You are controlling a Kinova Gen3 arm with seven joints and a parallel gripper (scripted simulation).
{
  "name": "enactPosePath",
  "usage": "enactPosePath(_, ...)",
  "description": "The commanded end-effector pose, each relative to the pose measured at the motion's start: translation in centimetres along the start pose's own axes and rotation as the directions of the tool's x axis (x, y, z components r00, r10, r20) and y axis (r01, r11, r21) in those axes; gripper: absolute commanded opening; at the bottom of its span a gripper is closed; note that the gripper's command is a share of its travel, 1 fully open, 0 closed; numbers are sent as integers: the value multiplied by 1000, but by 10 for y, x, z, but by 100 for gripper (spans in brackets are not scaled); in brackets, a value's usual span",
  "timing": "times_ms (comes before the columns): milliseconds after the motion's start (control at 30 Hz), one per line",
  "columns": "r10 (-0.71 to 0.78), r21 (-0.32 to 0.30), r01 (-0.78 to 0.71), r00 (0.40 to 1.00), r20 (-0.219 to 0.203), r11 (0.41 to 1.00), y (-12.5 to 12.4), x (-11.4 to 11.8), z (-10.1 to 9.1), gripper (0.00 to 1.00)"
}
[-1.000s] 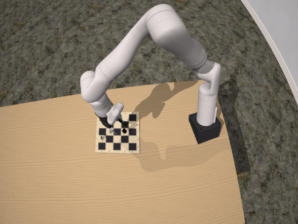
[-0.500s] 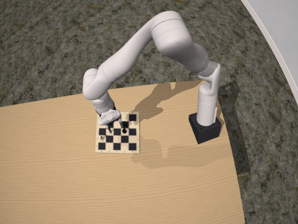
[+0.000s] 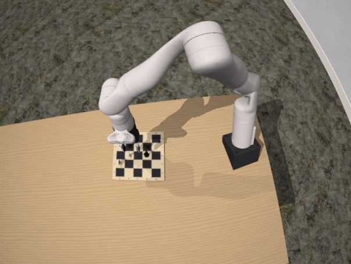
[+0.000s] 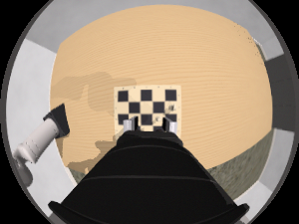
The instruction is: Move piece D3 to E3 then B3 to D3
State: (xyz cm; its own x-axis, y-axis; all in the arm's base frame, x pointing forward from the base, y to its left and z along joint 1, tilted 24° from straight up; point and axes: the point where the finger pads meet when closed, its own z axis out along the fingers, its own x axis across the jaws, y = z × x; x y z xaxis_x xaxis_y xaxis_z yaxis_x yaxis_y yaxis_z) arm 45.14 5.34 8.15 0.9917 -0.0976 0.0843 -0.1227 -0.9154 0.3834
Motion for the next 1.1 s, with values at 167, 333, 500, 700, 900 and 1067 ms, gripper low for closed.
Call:
enactPosePath(167, 182, 1, -182, 983, -32, 983, 1, 9, -2, 100)
enactPosePath(333, 229, 5, -229, 973, -38, 973, 2, 12, -2, 100)
enactPosePath(500, 285, 10, -285, 958, -46, 959, 3, 15, -4, 100)
enactPosePath(700, 317, 13, -317, 947, -51, 948, 3, 17, -4, 100)
enactPosePath(900, 324, 14, -324, 945, -52, 946, 4, 18, -5, 100)
enactPosePath(1067, 325, 14, -325, 944, -52, 946, 4, 18, -5, 68)
